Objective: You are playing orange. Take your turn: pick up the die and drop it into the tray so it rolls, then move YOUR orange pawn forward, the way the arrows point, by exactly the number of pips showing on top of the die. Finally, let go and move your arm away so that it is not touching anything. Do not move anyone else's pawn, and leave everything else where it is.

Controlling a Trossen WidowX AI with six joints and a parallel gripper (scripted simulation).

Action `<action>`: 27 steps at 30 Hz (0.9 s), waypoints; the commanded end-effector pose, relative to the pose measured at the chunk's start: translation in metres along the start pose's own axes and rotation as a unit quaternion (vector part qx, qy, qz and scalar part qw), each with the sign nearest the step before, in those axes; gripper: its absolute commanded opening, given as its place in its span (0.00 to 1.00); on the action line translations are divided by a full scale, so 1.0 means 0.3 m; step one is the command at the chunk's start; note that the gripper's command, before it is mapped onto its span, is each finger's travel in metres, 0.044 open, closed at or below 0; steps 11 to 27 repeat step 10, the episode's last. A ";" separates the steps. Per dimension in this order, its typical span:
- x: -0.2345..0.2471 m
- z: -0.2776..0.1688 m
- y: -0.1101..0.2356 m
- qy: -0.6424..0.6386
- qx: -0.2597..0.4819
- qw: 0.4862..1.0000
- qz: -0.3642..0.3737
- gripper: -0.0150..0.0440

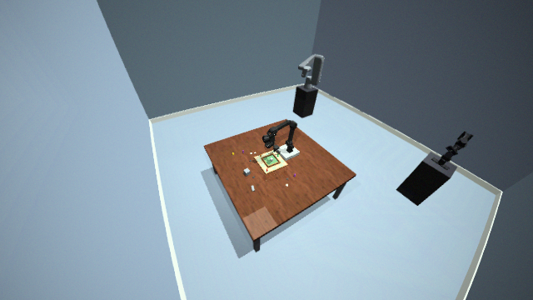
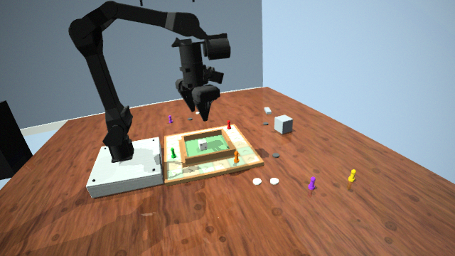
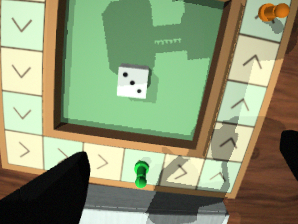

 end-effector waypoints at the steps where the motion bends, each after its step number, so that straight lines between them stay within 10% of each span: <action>1: 0.061 -0.138 0.031 -0.053 0.009 0.999 -0.002 1.00; 27: 0.044 -0.082 0.029 -0.032 0.001 0.999 0.001 1.00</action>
Point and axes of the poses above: the point midway between the two fingers, 35 mm back from their tips, its own y axis back along the fingers, its own x axis across the jaws, z = x × y, the point moved 1 cm from there along y, back along the fingers, and after that the axes turned 13 degrees about -y, right-handed, at the moved point
